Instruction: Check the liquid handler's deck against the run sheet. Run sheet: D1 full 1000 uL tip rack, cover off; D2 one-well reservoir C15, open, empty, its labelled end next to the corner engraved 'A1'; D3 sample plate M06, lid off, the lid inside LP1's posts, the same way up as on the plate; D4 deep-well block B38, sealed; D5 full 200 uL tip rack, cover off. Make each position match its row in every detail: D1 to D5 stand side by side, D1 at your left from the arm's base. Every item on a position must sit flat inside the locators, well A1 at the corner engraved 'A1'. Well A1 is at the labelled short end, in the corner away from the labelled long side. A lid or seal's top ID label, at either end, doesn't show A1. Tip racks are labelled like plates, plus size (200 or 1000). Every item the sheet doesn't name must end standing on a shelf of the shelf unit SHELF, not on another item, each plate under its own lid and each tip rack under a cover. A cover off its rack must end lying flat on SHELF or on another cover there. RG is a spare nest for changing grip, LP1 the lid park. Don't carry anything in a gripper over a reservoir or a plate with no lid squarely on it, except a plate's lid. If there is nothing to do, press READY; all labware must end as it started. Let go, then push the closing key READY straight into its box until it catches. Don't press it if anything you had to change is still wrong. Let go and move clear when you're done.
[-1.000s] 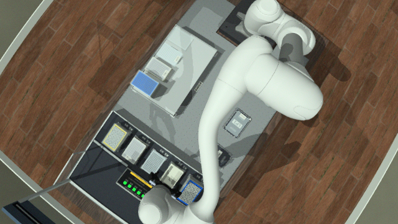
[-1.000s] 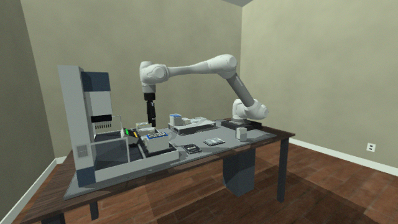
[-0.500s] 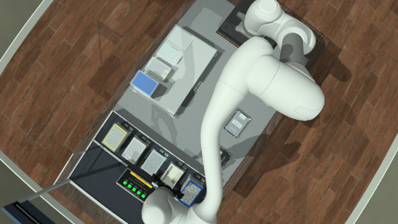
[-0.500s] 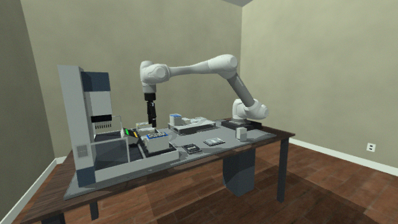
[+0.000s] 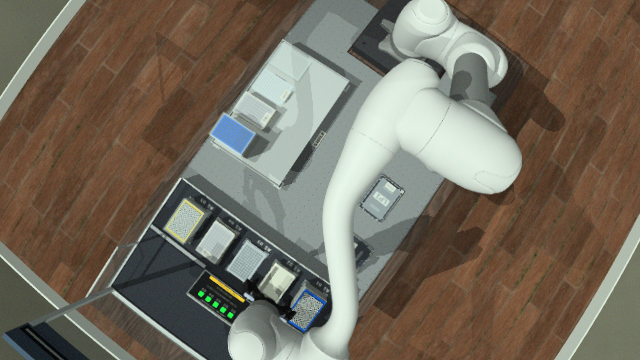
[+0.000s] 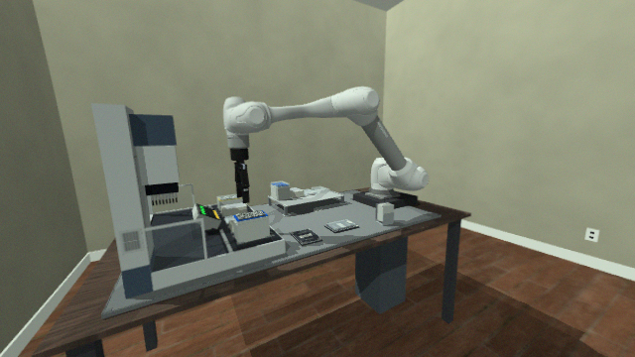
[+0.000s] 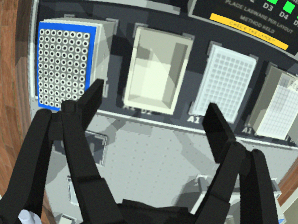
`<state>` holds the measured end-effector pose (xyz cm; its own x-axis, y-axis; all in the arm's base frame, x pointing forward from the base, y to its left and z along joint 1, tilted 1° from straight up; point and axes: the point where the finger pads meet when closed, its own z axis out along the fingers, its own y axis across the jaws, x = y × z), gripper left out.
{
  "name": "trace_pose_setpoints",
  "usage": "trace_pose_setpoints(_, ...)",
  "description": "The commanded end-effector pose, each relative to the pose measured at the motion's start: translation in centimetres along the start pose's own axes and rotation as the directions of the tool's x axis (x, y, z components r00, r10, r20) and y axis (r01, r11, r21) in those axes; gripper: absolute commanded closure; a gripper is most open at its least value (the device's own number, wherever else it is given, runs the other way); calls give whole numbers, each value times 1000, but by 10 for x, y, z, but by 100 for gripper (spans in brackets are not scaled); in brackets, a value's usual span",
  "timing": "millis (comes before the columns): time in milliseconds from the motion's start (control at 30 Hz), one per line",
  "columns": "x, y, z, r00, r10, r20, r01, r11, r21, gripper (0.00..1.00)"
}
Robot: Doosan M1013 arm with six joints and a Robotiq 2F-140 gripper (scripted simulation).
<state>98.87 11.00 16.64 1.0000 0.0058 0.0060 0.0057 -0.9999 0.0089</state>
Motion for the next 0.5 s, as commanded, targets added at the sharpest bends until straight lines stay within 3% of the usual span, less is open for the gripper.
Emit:
trace_pose_setpoints(0,0,0,-2,1000,0,-2,0,1000,1,21)
trace_pose_setpoints(267,0,-10,-2,1000,0,-2,0,1000,1,21)
trace_pose_setpoints(467,0,-40,-2,1000,0,-2,0,1000,1,21)
